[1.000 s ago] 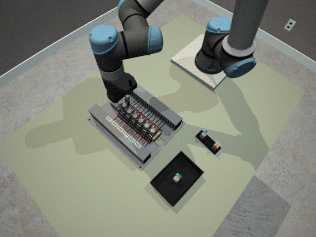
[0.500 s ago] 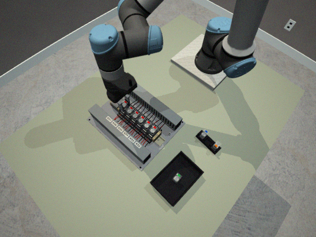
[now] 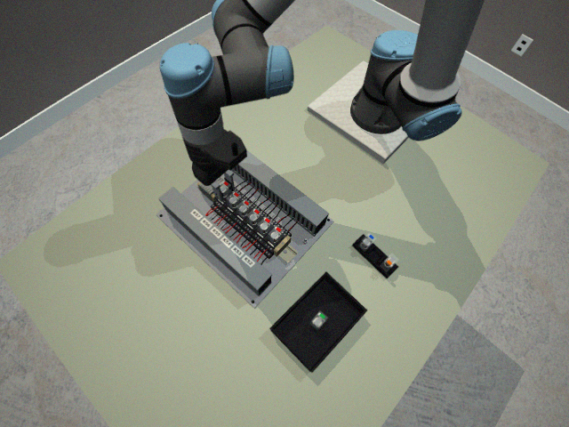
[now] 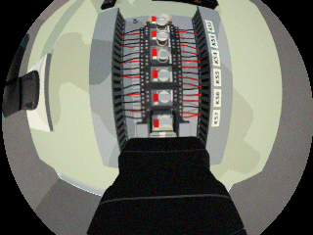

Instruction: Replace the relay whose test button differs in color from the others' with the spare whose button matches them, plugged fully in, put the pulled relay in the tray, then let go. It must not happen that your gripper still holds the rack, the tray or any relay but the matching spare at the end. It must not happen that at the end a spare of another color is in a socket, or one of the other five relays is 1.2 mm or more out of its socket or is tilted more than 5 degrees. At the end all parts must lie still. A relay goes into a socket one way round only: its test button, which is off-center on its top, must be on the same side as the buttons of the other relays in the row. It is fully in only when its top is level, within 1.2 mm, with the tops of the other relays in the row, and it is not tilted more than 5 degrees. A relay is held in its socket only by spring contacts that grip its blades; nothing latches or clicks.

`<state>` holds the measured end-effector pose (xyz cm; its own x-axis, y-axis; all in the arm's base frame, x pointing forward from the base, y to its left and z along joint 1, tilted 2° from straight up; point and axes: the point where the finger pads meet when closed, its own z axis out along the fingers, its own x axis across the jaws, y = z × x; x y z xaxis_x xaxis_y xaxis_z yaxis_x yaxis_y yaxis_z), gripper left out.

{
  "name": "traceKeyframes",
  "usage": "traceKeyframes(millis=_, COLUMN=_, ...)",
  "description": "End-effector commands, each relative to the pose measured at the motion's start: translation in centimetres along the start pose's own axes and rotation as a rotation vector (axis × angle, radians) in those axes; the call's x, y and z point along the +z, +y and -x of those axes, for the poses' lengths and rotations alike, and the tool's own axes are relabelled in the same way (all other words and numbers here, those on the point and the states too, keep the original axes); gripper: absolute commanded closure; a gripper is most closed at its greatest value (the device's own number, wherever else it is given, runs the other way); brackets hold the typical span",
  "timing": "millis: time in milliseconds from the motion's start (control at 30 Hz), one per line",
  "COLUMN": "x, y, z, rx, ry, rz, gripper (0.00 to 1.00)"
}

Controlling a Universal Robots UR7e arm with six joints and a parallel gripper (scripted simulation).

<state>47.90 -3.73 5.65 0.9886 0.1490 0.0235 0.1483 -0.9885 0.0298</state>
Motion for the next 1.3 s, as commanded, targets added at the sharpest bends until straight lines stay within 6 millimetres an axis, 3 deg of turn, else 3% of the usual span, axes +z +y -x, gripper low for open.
traceKeyframes(millis=0, x=-0.05, y=0.02, z=-0.04, rx=0.0, ry=0.001, rz=0.001, gripper=1.0)
traceKeyframes(millis=1267, x=0.44, y=0.02, z=-0.04, rx=0.0, ry=0.001, rz=0.001, gripper=1.0)
